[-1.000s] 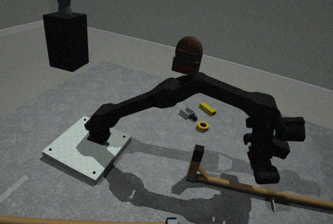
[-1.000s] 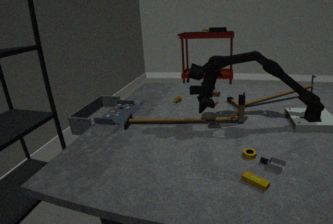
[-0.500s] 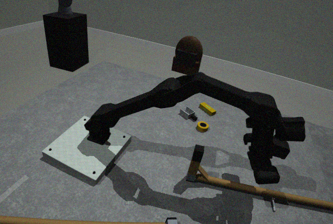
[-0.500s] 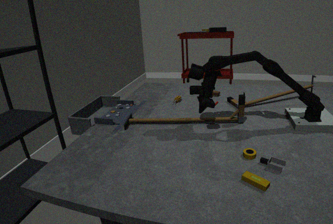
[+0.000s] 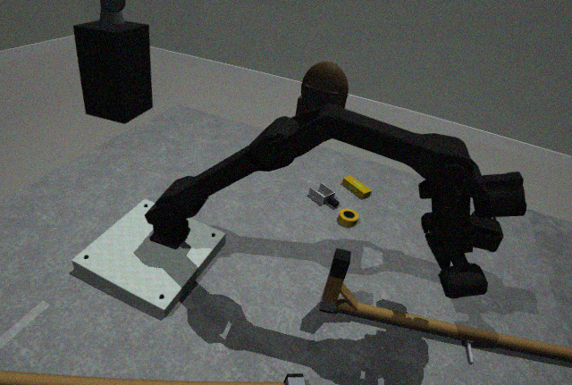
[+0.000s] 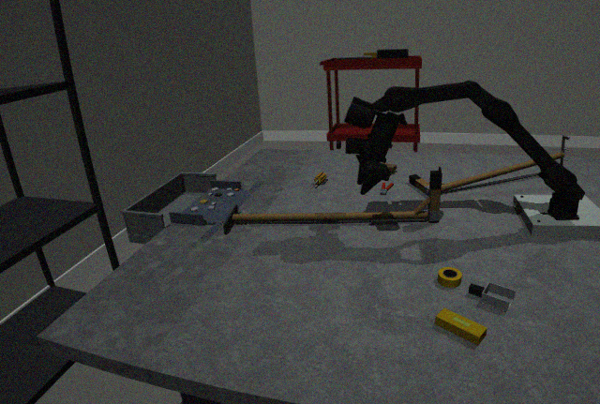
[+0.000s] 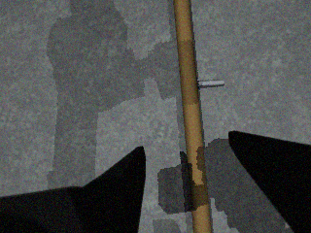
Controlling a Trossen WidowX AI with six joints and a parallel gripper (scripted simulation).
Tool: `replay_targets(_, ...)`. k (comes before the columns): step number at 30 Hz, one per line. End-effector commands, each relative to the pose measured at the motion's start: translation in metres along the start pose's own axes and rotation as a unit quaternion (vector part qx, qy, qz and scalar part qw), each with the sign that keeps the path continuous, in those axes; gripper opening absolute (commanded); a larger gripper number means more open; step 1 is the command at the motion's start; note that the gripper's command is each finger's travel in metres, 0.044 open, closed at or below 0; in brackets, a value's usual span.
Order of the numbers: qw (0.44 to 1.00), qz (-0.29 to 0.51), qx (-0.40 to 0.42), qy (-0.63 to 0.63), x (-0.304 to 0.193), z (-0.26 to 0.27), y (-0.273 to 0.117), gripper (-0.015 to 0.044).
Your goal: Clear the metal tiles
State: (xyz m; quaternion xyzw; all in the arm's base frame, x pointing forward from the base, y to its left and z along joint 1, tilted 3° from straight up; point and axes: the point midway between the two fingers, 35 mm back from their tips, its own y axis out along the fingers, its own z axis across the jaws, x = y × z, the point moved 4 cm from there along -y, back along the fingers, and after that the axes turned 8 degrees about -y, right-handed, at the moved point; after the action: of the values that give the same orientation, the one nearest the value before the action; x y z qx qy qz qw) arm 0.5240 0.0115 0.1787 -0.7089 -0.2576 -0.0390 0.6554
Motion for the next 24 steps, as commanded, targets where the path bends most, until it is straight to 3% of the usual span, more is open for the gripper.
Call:
replay_targets(1,1.000,-0.009,-0.008,0.004,-0.001,0.001,-0.013,0.0394)
replay_targets(3,1.000,-0.016,-0.012,0.004,0.000,0.001,-0.020,0.0440)
replay_targets(24,0.994,-0.092,-0.050,0.013,-0.003,0.005,-0.100,0.0440)
